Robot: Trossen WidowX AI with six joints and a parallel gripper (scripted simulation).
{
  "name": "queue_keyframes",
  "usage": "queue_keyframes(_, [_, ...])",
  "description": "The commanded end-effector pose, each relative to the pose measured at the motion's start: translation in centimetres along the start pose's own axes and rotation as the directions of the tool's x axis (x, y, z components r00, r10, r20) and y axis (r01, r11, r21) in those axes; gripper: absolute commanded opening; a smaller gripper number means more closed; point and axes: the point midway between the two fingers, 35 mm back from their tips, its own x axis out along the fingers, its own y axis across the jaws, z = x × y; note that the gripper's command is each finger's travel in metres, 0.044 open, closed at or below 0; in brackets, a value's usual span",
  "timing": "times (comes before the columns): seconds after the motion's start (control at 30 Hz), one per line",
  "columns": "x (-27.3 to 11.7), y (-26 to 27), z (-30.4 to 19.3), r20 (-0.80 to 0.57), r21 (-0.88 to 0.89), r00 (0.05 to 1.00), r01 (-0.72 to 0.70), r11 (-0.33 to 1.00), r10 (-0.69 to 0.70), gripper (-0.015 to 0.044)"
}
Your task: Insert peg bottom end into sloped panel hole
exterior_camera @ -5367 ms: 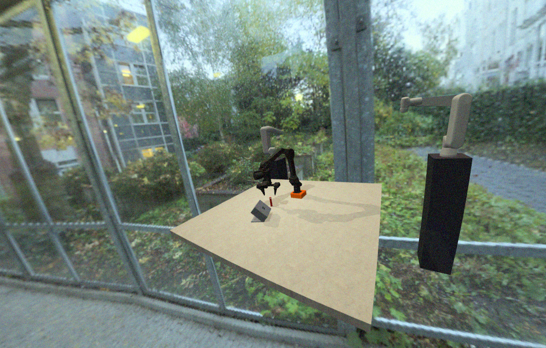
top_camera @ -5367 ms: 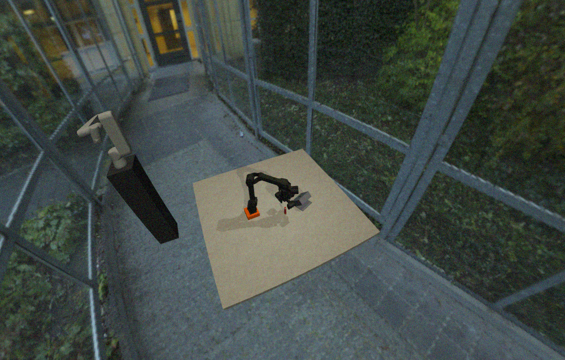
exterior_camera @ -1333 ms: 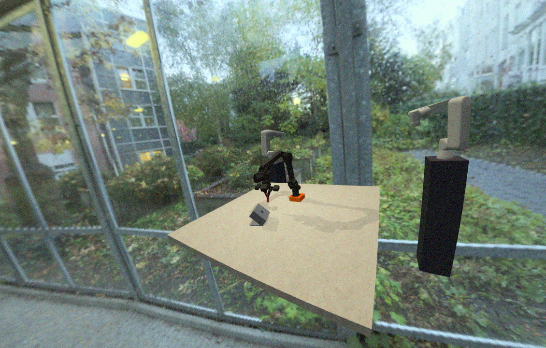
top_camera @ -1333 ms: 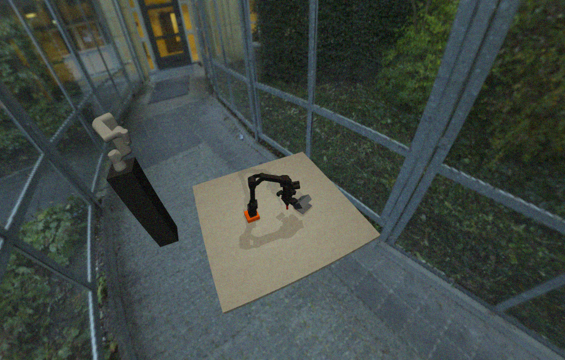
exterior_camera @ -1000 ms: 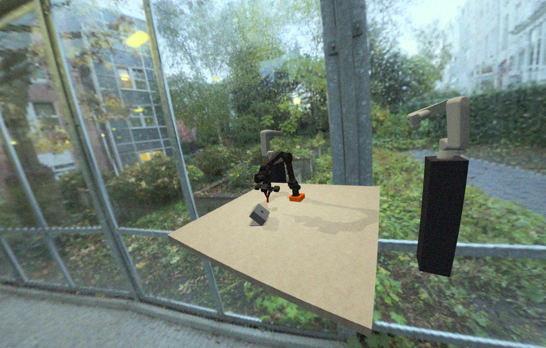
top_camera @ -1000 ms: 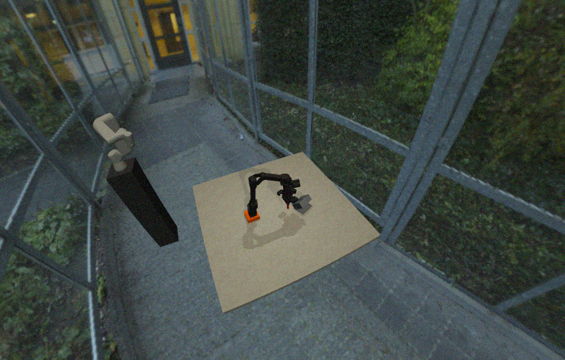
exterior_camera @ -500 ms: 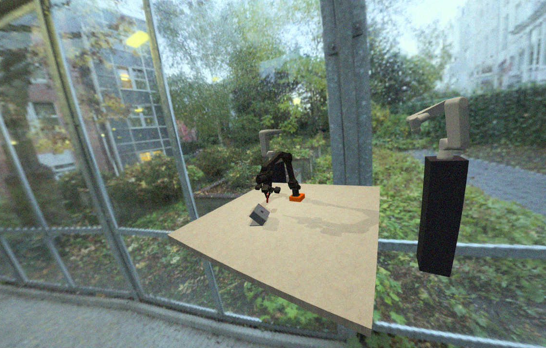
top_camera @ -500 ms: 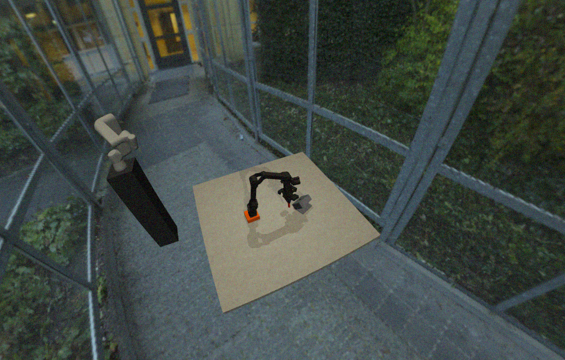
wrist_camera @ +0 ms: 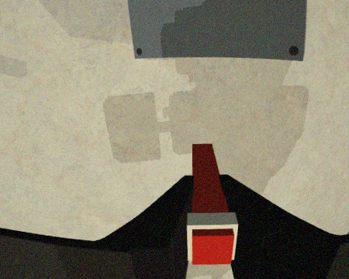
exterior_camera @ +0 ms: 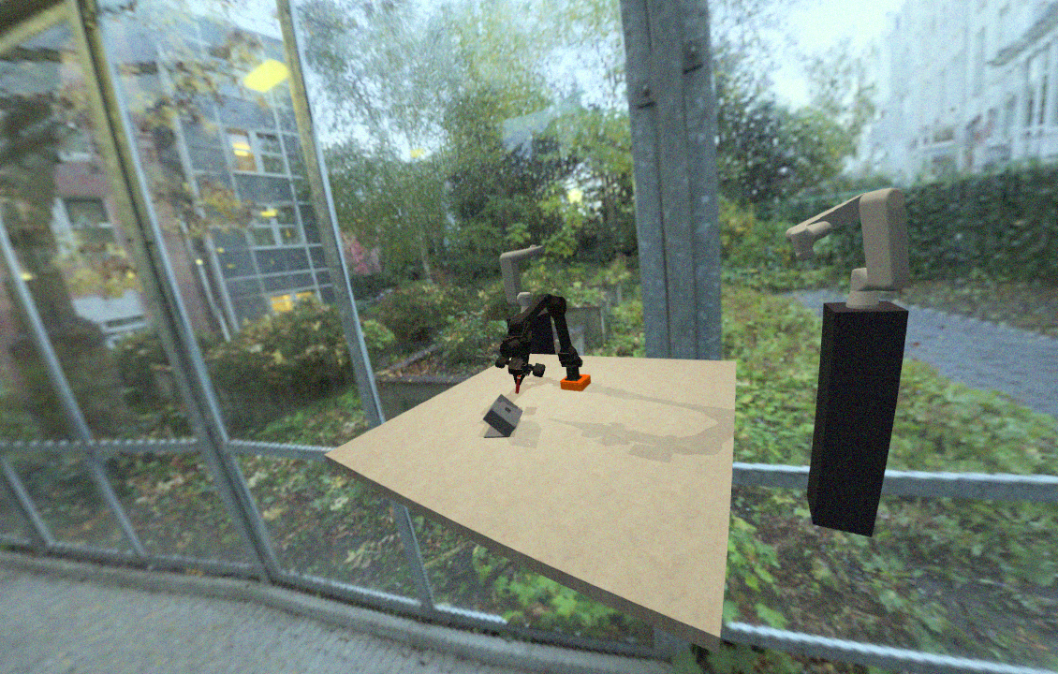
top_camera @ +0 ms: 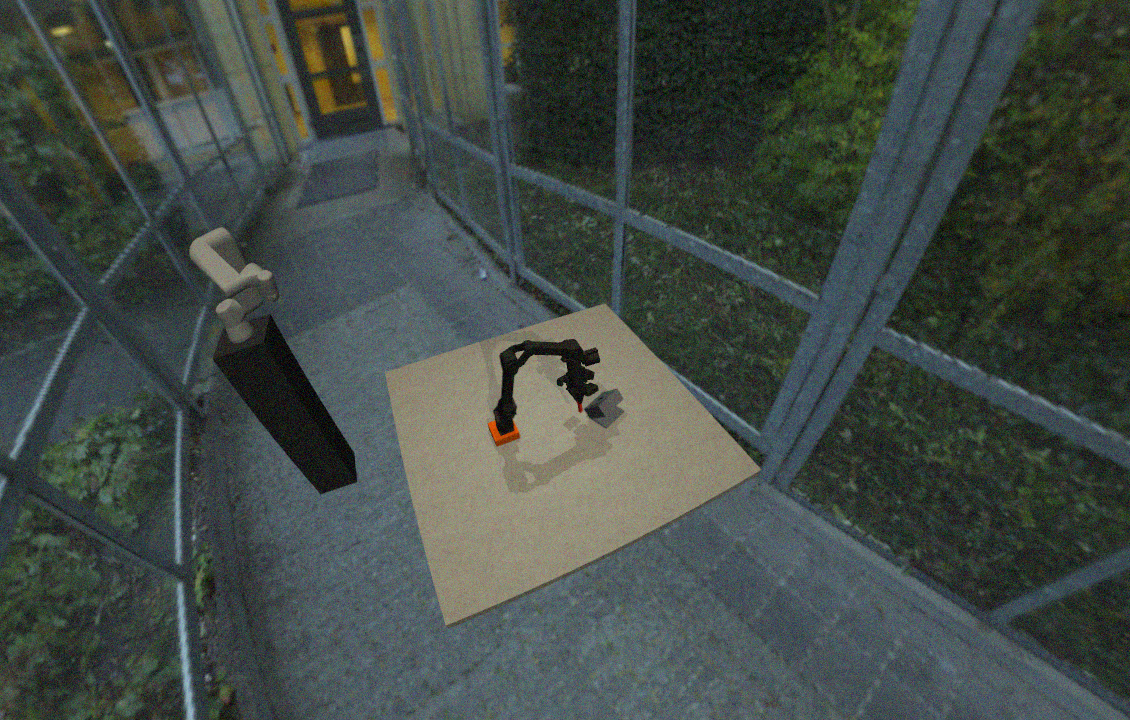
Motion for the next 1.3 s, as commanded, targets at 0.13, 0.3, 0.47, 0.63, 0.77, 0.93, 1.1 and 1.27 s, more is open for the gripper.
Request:
queue_keyframes(0.13, [-0.6, 0.2, 0.9, 0.004, 0.005, 0.999, 0.044, 0.999, -0.044, 0.0000])
queue_keyframes(0.3, [-0.9, 0.4, 1.4, 0.005, 0.005, 0.998, 0.069, 0.998, -0.069, 0.0000])
queue_keyframes(0.47, [-1.2, 0.7, 2.0, 0.006, 0.004, 0.996, 0.094, 0.996, -0.094, 0.0000])
queue_keyframes(0.63, [-1.5, 1.0, 2.5, 0.009, 0.004, 0.993, 0.118, 0.993, -0.119, 0.0000])
queue_keyframes(0.77, [-1.7, 1.2, 2.9, 0.012, 0.004, 0.990, 0.138, 0.990, -0.138, 0.0000])
queue_keyframes(0.93, [-2.0, 1.6, 3.4, 0.017, 0.005, 0.986, 0.163, 0.987, -0.163, 0.0000])
queue_keyframes(1.1, [-2.3, 1.9, 4.0, 0.023, 0.005, 0.982, 0.188, 0.982, -0.188, 0.0000])
queue_keyframes(1.27, [-2.7, 2.3, 4.5, 0.030, 0.007, 0.977, 0.213, 0.977, -0.213, 0.0000])
